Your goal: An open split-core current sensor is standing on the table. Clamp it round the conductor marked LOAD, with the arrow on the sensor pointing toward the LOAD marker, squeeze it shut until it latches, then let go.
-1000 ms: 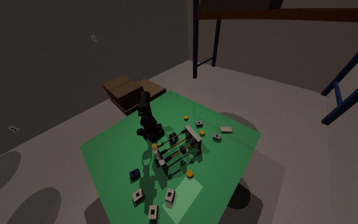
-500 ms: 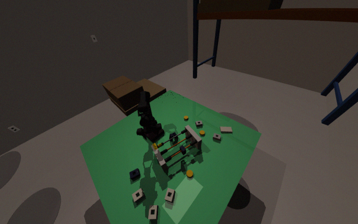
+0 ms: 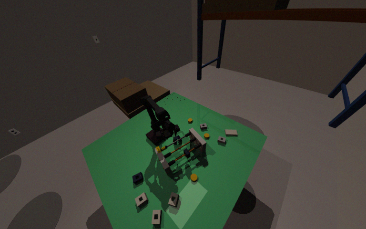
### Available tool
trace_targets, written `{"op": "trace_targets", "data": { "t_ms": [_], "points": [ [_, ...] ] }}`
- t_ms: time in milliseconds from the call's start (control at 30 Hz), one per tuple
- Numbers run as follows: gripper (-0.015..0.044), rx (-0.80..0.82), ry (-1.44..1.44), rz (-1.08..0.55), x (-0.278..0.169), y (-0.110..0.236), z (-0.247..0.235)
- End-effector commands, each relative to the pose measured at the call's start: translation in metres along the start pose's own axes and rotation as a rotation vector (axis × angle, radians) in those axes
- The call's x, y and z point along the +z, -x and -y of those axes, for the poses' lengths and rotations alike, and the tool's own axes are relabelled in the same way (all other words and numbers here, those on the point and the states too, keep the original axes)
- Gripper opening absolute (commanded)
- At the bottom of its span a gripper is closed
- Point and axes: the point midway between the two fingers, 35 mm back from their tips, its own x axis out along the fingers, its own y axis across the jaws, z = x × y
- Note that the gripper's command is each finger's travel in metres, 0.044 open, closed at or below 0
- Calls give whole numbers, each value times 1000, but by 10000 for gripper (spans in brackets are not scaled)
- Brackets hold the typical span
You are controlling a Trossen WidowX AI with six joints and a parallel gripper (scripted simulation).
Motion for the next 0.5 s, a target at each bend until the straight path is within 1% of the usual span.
{"op": "trace_targets", "data": {
  "t_ms": [0, 133, 467],
  "points": [
    [440, -18, 22, -84, -18, -15, -36],
    [440, -52, 49, -154, -42, -29, -67],
    [440, -54, 51, -157, -44, -37, -68]
  ]
}}
